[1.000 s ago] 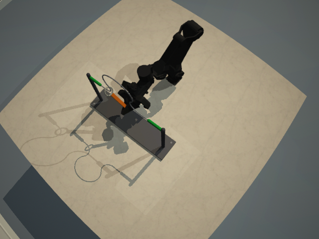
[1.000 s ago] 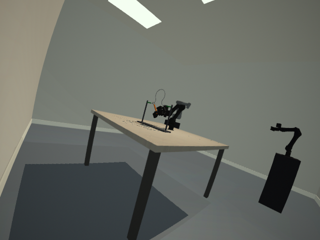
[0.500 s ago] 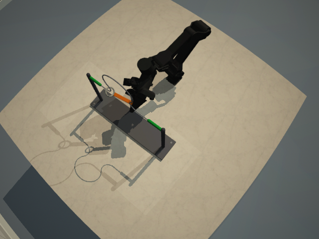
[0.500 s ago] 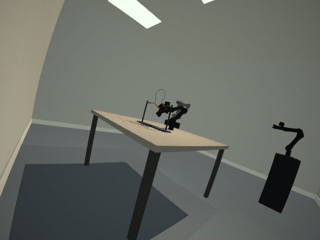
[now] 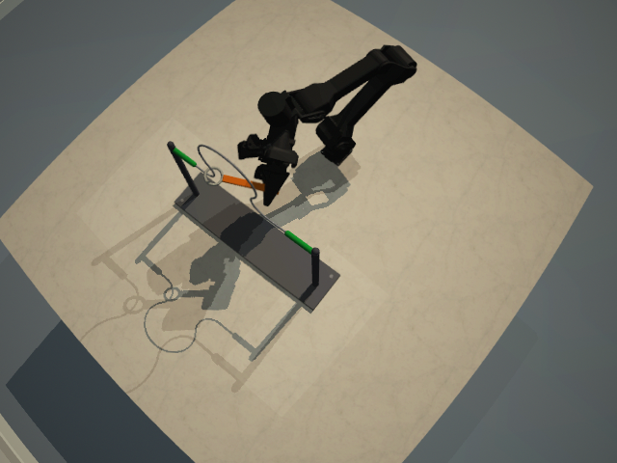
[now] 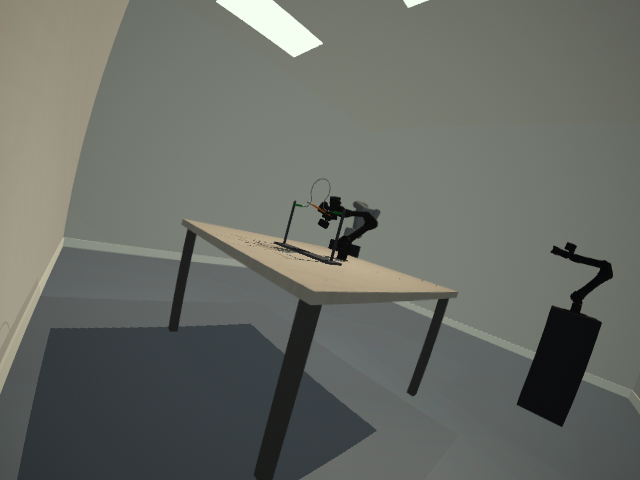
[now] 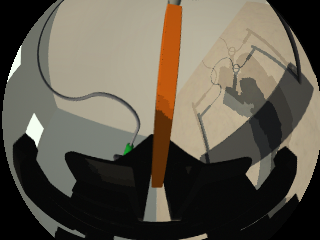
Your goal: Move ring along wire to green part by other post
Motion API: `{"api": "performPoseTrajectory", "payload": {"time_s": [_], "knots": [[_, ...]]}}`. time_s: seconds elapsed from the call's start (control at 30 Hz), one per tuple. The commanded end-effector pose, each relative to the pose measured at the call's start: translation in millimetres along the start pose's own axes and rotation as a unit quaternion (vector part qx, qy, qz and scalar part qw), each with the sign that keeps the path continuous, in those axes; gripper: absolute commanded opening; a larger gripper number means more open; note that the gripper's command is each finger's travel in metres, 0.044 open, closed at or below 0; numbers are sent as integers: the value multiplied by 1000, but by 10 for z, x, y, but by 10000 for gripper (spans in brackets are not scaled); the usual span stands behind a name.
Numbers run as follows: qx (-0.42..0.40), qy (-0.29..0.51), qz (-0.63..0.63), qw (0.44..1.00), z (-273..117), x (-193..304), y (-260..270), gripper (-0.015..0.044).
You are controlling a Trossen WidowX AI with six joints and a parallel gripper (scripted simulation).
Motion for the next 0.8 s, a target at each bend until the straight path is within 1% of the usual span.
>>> {"api": "performPoseTrajectory", "payload": {"time_s": [0.0,0.37,0.77], "knots": [[-24,13,40,999,-45,-20,155,-150],[-78,8,143,987,-83,-119,468,-150],[-134,3,252,958,-163,-303,776,-150]]}}
Point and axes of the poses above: the point midway between the two fingers, 35 mm back from their tips, its own z axis out along the fingers, its own y axis across the jaws, x = y × z, the point moved 1 cm from there along -z, back along the fingers, and after that the axes turned 7 degrees about -z, right-handed, at the moved point
